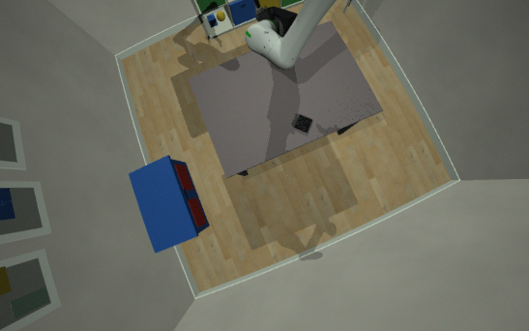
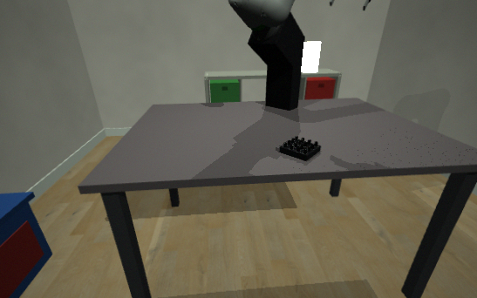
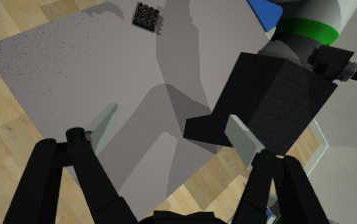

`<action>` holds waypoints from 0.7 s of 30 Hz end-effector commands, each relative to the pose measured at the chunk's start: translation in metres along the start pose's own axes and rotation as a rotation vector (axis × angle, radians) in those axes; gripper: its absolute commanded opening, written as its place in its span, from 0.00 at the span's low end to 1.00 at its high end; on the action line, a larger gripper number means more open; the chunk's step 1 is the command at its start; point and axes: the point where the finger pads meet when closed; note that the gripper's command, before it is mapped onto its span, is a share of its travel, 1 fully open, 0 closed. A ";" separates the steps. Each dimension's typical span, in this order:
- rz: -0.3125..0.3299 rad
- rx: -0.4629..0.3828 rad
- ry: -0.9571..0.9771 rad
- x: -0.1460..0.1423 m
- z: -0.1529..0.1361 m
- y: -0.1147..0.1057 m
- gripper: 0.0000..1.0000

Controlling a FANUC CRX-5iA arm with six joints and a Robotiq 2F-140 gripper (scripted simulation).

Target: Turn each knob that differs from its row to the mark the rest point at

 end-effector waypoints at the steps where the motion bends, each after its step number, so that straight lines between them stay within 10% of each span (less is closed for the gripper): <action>1: -0.006 -0.051 -0.054 -0.037 0.013 0.014 1.00; 21: 0.010 -0.229 -0.275 -0.168 0.069 0.119 1.00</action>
Point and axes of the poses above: the point where the finger pads meet when closed, its own y axis out along the fingers, its own x axis across the jaws, z = x × y, and after that the axes turned 8 degrees about y, right-handed
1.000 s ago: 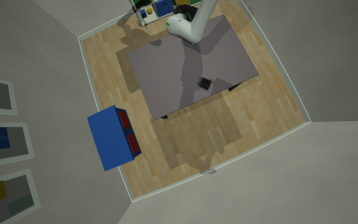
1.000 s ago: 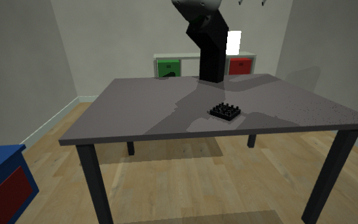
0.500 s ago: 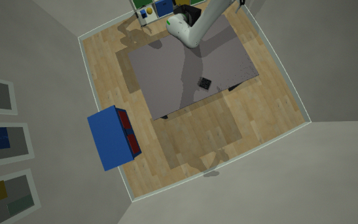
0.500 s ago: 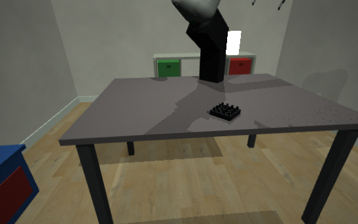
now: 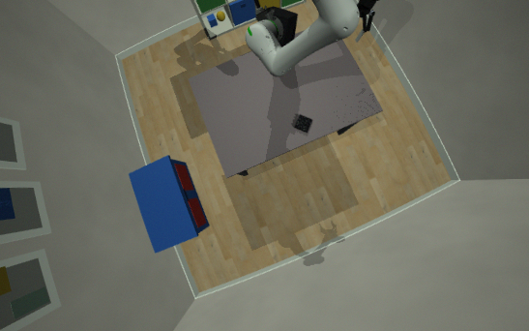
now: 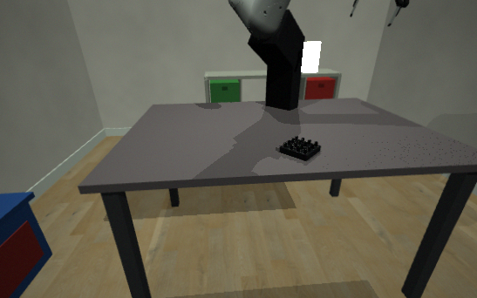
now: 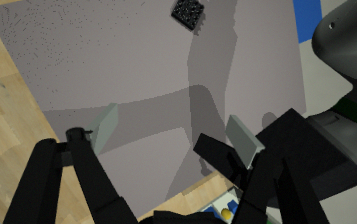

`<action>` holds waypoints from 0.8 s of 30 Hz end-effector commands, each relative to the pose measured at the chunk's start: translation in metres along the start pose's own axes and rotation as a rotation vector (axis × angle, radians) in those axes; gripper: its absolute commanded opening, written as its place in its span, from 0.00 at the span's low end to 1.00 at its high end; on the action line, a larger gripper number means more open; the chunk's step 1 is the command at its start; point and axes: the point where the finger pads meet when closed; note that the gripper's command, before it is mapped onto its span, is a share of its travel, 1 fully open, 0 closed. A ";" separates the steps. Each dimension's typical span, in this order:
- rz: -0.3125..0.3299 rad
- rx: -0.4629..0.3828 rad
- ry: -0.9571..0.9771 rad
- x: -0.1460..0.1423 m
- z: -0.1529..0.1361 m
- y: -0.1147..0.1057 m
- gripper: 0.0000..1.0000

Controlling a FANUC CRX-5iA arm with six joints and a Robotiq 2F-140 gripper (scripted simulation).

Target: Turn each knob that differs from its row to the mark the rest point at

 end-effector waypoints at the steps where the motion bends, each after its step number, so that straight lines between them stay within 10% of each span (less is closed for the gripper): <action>1: 0.012 -0.038 -0.050 -0.024 0.024 0.024 1.00; 24: 0.100 -0.171 -0.312 -0.088 0.138 0.178 1.00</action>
Point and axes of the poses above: the point where the finger pads meet when closed, its own y axis out along the fingers, its own x axis across the jaws, z = x × y, and after that the axes turned 8 degrees about y, right-handed
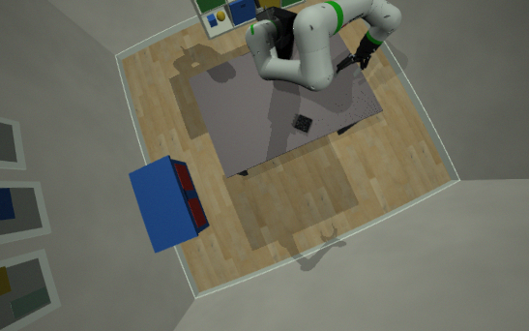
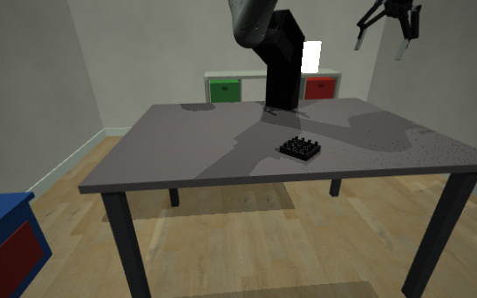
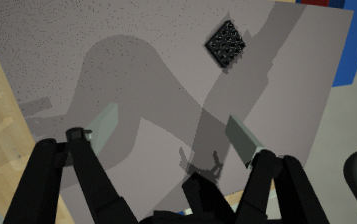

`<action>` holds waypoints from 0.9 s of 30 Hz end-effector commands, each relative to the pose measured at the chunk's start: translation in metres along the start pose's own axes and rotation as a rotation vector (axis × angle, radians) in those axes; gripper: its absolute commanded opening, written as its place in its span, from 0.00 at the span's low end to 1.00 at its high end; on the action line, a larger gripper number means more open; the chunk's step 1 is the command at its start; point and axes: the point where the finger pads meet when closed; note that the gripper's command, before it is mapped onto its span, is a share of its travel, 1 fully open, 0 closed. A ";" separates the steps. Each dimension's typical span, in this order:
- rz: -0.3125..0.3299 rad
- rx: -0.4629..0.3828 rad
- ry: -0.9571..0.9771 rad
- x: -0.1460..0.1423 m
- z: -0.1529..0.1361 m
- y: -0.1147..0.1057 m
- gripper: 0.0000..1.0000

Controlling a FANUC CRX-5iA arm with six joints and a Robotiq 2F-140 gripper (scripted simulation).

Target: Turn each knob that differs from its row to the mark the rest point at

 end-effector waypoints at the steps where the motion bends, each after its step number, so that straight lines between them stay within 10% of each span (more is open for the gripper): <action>1: 0.027 -0.021 -0.057 0.001 0.028 0.031 1.00; 27: 0.161 -0.068 -0.435 0.089 0.130 0.209 1.00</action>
Point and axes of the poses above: the point where the finger pads meet when closed, its own y axis out along the fingers, its own x axis across the jaws, z = x × y, and after that the axes turned 8 degrees about y, right-handed
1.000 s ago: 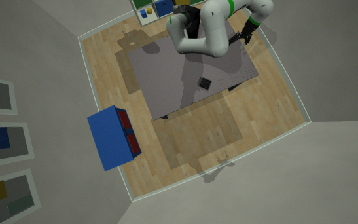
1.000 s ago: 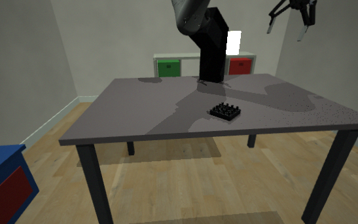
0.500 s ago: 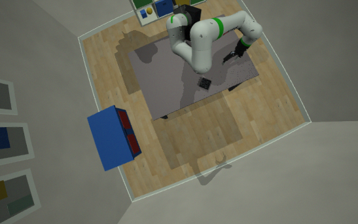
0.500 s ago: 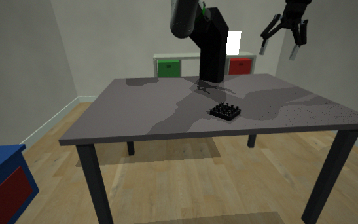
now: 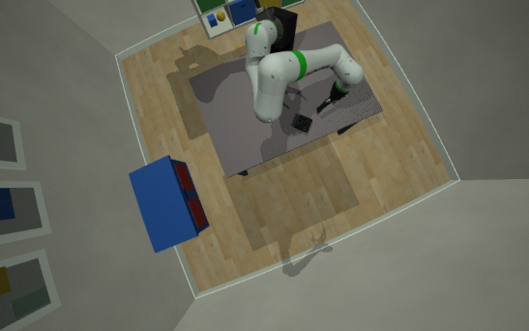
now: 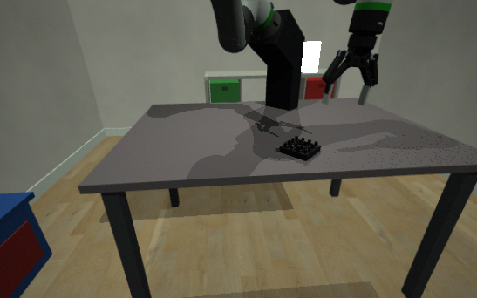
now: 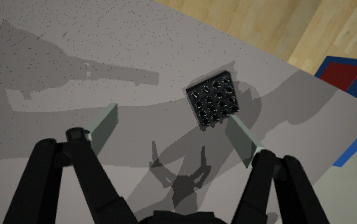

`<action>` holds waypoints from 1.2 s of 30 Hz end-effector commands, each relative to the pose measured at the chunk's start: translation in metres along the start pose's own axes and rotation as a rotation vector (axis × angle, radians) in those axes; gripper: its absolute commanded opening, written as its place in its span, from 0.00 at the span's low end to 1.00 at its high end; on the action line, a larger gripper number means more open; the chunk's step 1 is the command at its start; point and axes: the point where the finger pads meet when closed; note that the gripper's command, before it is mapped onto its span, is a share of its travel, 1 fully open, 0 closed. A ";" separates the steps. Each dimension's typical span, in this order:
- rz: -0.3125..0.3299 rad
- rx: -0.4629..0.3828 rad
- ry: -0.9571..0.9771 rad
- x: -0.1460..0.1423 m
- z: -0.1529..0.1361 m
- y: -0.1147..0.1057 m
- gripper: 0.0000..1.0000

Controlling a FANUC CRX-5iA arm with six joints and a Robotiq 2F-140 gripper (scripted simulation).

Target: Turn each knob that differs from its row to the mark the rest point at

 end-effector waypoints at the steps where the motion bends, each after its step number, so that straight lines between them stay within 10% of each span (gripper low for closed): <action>1: 0.036 0.002 -0.080 0.030 0.005 0.028 1.00; 20: 0.113 0.013 -0.413 0.140 -0.040 0.098 1.00; 36: 0.118 0.015 -0.439 0.147 -0.046 0.100 1.00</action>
Point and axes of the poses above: the point where the finger pads meet when closed, its own y axis out along the fingers, its own x axis across the jaws, z = x × y, and after that the axes turned 8 degrees about y, right-handed
